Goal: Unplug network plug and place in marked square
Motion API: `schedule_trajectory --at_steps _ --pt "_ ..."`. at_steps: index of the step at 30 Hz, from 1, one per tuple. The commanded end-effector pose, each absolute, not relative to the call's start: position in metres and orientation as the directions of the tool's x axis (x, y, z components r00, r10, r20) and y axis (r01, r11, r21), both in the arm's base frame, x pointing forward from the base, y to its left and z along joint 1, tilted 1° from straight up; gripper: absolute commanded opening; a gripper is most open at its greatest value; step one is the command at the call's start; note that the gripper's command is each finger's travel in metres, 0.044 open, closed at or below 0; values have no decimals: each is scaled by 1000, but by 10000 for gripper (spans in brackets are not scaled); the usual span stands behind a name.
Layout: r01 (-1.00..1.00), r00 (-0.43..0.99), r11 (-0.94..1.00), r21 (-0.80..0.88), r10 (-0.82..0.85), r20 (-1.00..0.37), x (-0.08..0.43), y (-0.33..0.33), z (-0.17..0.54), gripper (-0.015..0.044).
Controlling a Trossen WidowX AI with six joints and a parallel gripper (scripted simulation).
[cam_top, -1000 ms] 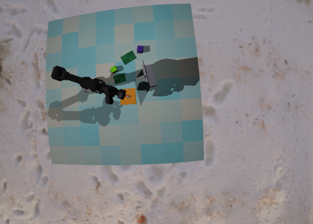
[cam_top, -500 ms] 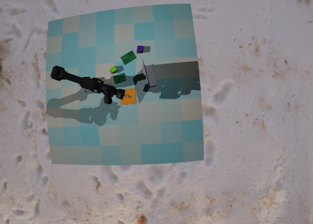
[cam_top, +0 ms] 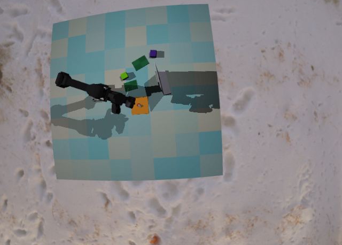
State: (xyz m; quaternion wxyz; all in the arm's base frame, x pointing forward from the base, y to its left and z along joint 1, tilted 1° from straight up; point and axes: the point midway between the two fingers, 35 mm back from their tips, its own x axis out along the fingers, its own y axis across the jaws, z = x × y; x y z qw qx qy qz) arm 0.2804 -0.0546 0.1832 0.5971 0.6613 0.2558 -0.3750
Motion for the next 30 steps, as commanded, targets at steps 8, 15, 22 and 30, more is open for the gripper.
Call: schedule_trajectory --at_steps 8,15,22,30 --pt "785 591 -153 601 -109 -799 277 -54 218 156" --pt "784 592 -152 602 -109 -799 273 -53 234 156" --pt "784 592 -152 602 -109 -799 273 -53 234 340" --pt "784 592 -152 602 -109 -799 273 -53 234 440"
